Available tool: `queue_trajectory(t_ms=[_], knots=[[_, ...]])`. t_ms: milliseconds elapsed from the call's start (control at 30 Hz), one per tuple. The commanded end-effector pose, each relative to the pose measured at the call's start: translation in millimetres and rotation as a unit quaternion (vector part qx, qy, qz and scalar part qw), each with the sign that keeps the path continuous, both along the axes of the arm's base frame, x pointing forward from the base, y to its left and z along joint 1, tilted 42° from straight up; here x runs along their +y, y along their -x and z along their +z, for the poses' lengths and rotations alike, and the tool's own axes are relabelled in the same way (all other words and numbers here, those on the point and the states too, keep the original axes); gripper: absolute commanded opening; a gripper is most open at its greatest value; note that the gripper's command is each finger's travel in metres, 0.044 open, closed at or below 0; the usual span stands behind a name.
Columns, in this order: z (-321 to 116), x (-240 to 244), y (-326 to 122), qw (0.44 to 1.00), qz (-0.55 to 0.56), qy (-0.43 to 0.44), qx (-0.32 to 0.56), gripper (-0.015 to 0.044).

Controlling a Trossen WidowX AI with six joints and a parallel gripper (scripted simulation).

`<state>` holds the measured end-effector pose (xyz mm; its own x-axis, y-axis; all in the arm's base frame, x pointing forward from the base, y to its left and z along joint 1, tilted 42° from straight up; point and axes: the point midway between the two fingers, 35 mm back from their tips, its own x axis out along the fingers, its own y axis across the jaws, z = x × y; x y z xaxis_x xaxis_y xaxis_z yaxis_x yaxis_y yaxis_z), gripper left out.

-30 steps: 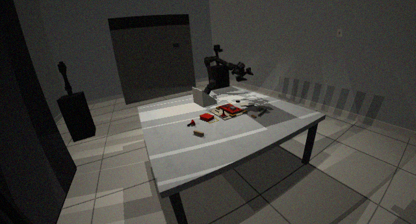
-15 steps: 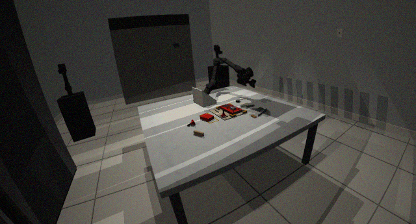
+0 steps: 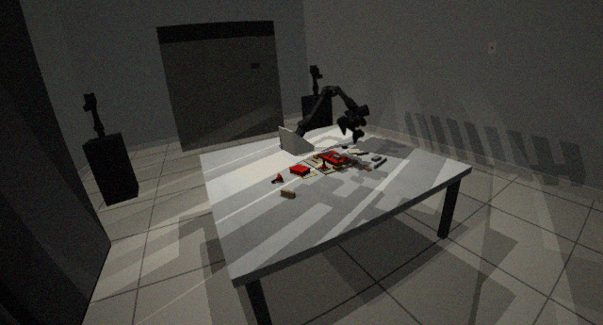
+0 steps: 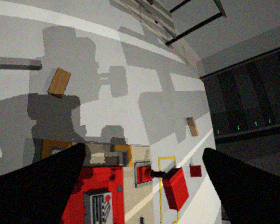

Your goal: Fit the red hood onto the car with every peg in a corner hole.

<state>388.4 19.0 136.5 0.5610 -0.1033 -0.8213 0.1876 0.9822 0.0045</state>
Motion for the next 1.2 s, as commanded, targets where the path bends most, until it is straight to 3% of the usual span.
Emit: queue_trajectory(t_ms=[0, 267, 533, 1000, 1167], knots=[[-36, -25, -1, 0.997, 0.020, 0.003, 0.071, 0.0440], [-97, -70, 10, 0.980, 0.078, -0.025, 0.184, 0.0440], [-158, -116, 38, 0.945, 0.174, -0.114, 0.254, 0.0440], [-233, -172, 92, 0.893, 0.282, -0.294, 0.191, 0.0440], [-239, -176, 96, 0.890, 0.287, -0.308, 0.176, 0.0440]])
